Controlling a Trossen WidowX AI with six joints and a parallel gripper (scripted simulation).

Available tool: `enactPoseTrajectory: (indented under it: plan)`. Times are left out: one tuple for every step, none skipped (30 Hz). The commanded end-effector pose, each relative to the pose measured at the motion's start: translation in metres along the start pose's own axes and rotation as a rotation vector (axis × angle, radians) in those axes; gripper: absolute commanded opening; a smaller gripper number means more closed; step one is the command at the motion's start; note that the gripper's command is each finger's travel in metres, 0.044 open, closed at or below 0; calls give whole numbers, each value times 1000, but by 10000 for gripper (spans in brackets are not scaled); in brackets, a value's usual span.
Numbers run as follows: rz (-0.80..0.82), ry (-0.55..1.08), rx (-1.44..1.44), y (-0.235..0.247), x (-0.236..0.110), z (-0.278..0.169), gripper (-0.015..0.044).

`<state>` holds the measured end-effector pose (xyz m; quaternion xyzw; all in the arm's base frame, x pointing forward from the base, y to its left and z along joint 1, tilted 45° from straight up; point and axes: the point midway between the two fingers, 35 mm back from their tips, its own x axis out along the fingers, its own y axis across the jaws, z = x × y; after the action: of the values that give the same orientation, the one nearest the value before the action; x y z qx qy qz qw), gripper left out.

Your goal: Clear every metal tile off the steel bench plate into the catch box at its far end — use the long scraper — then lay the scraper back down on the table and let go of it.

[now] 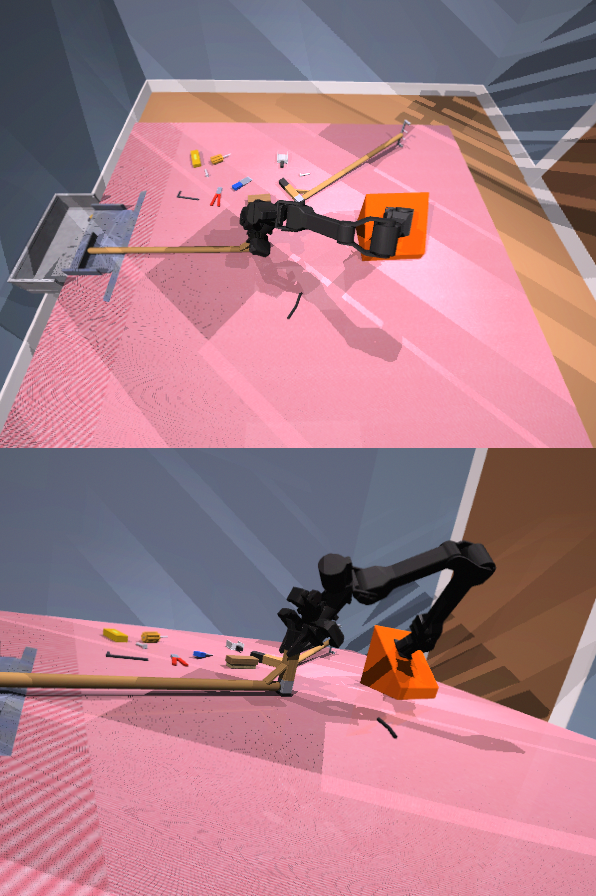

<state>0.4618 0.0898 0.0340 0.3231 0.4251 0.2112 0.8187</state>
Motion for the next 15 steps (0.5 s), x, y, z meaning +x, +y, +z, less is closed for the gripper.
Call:
enactPoseTrajectory:
  plan:
    - [3,-13,-7,1,-7,1,0]
    - [3,-13,-7,1,-8,0,0]
    - [3,-13,-7,1,-8,0,0]
    - [3,-13,-7,1,-9,-1,0]
    - [3,-13,-7,1,-9,-2,0]
    - [3,-13,-7,1,-10,-2,0]
    - [3,-14,-7,1,-11,-3,0]
    - [3,-14,-7,1,-11,-4,0]
    - [3,-14,-7,1,-12,-4,0]
    - [2,-14,-7,1,-13,-5,0]
    - [2,-14,-6,1,-13,-6,0]
    - [2,-14,-6,1,-14,-6,0]
    - [2,-14,-6,1,-15,-7,0]
    - [2,-14,-6,1,-15,-8,0]
    - [2,-14,-6,1,-16,-9,0]
